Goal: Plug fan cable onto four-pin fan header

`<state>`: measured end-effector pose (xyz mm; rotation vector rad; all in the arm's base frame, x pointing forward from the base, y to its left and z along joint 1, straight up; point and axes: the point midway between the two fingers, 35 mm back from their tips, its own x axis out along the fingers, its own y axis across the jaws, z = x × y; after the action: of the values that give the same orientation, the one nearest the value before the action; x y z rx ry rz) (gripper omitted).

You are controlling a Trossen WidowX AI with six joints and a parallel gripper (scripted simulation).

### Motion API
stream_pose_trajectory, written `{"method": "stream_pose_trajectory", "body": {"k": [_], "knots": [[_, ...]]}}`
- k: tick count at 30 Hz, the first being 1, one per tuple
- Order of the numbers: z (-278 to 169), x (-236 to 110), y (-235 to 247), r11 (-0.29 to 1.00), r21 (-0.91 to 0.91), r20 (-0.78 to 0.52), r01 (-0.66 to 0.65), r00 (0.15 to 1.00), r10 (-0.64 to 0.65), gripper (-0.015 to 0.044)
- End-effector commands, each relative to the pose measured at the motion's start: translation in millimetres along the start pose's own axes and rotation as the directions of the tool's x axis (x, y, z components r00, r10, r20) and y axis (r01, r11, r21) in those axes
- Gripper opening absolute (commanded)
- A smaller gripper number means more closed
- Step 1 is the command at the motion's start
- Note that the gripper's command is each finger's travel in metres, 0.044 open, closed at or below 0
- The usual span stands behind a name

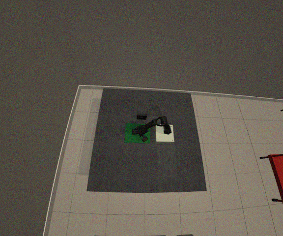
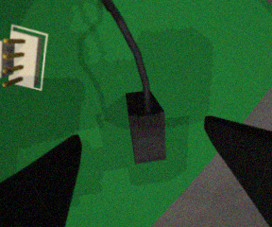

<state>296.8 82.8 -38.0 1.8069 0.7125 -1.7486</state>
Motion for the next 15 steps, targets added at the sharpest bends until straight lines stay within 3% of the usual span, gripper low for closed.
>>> {"method": "stream_pose_trajectory", "body": {"k": [1, 2, 15], "knots": [[2.0, 4.5, -0.1, 1.000, 0.005, 0.005, -0.004, 1.000, 0.004, 0.0440], [2.0, 4.5, -0.1, 1.000, 0.005, 0.005, -0.004, 1.000, 0.004, 0.0440], [0.6, 2.3, -0.3, 1.000, 0.000, 0.002, 0.001, 1.000, -0.001, 0.0099]]}}
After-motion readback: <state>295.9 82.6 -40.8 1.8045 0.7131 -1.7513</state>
